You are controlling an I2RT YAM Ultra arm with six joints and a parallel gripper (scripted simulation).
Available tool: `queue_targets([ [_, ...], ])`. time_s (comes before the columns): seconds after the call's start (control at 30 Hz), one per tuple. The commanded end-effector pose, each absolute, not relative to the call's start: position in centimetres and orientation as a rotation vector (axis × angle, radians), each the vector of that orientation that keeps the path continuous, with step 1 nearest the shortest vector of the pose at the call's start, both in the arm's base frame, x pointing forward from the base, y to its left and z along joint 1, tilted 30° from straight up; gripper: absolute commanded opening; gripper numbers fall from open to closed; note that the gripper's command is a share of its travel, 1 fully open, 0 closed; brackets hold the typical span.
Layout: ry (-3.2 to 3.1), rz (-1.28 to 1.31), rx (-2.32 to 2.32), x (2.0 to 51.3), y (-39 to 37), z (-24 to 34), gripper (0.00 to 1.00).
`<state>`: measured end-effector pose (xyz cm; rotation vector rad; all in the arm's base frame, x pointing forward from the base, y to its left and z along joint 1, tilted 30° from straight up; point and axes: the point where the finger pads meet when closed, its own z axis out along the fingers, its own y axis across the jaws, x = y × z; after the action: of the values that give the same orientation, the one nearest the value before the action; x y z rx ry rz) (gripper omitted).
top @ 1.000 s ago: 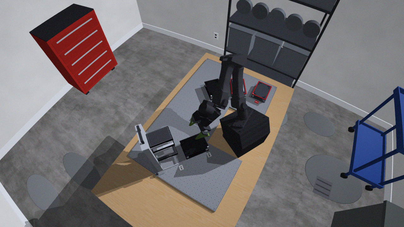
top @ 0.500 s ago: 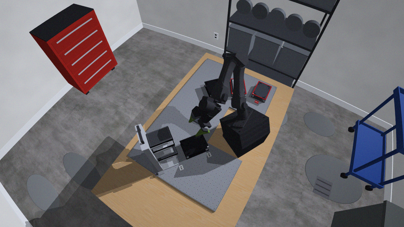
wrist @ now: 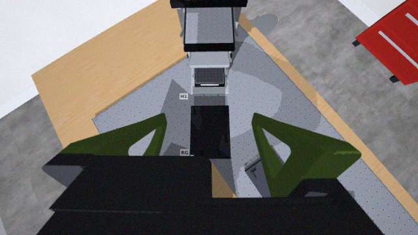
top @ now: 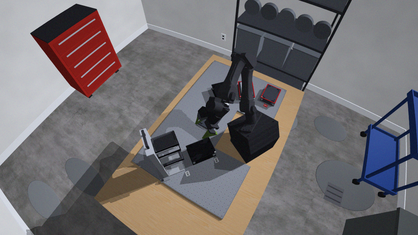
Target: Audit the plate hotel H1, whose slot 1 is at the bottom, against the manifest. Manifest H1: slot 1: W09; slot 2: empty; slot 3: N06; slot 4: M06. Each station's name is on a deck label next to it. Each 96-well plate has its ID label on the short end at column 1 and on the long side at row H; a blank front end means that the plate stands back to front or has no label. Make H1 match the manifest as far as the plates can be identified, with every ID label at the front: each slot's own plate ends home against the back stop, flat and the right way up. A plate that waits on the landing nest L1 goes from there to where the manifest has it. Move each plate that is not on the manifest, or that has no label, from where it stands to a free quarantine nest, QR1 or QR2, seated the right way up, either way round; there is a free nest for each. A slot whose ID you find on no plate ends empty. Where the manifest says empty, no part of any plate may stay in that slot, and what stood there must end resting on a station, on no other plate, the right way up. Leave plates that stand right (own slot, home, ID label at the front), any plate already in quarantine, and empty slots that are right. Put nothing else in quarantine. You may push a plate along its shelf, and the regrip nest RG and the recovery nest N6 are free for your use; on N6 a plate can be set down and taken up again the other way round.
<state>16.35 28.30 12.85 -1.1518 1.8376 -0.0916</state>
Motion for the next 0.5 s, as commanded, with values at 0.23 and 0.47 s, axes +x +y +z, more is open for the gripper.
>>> queue_targets([
  [0.23, 1.853, -0.126, -1.177, 17.6, 26.8, 9.3, 1.00],
  [0.47, 1.854, -0.126, -1.177, 18.2, 26.3, 7.9, 1.00],
])
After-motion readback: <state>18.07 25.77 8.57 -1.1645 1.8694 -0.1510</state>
